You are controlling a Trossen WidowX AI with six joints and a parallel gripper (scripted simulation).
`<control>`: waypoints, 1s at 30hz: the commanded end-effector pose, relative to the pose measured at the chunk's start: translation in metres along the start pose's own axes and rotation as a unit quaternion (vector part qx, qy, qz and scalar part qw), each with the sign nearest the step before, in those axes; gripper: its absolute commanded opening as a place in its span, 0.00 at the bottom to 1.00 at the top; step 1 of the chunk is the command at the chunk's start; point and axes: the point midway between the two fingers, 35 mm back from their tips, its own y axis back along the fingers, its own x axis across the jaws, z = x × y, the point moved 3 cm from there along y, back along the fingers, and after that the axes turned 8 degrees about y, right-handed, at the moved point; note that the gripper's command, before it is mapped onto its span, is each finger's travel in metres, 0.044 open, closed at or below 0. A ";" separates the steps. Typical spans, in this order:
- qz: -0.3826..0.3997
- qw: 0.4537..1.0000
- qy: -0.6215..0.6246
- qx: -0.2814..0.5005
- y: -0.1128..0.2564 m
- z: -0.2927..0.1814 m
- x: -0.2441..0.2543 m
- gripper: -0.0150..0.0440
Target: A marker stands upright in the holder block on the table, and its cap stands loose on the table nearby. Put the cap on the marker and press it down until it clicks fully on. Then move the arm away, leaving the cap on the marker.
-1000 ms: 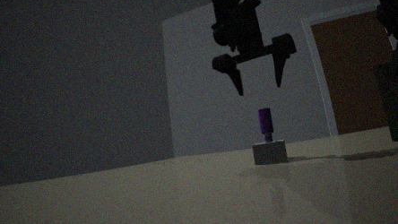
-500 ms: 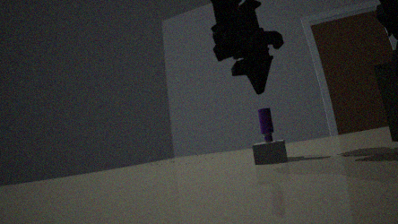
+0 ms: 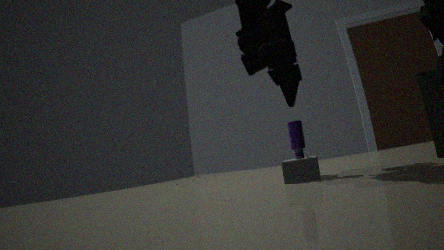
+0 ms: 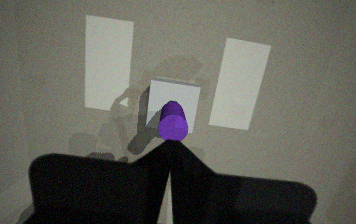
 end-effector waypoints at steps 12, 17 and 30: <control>0.002 1.000 -0.005 0.000 -0.018 0.000 0.000 0.25; 0.002 1.000 -0.005 -0.001 -0.025 0.000 0.000 0.25; 0.003 1.000 -0.005 -0.001 -0.041 0.001 0.000 0.25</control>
